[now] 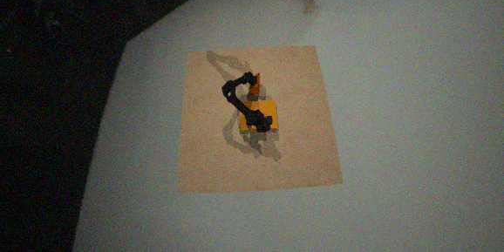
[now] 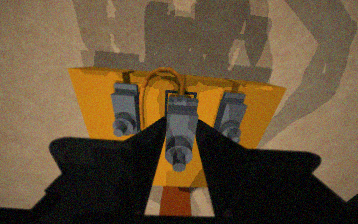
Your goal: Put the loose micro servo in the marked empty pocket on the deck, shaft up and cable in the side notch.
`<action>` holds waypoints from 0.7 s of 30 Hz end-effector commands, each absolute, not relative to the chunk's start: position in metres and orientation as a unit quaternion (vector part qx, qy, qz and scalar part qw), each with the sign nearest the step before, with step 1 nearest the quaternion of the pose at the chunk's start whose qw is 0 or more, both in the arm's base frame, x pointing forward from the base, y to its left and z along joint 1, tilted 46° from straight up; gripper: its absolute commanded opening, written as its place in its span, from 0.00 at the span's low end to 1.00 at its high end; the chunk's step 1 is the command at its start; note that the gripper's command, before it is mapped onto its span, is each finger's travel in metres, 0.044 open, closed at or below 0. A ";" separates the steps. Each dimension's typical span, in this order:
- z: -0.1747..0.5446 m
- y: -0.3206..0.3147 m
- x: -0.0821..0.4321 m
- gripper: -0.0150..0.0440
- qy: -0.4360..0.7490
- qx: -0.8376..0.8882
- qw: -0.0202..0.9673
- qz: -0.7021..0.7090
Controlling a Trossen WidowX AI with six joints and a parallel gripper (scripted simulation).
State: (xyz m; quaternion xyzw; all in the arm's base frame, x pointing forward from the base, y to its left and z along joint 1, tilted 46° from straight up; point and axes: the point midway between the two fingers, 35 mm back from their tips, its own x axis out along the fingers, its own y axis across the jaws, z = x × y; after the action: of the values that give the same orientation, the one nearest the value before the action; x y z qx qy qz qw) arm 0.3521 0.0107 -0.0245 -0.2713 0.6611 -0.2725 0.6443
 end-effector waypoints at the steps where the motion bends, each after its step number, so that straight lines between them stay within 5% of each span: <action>1: -0.027 0.008 0.352 0.25 0.661 -0.275 0.644 -0.271; 21: -0.040 -0.005 0.351 0.25 0.660 -0.275 0.644 -0.272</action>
State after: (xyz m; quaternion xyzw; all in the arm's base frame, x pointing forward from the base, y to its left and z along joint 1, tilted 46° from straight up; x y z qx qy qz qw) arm 0.3519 -0.0032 -0.0375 -0.2716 0.6605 -0.2734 0.6444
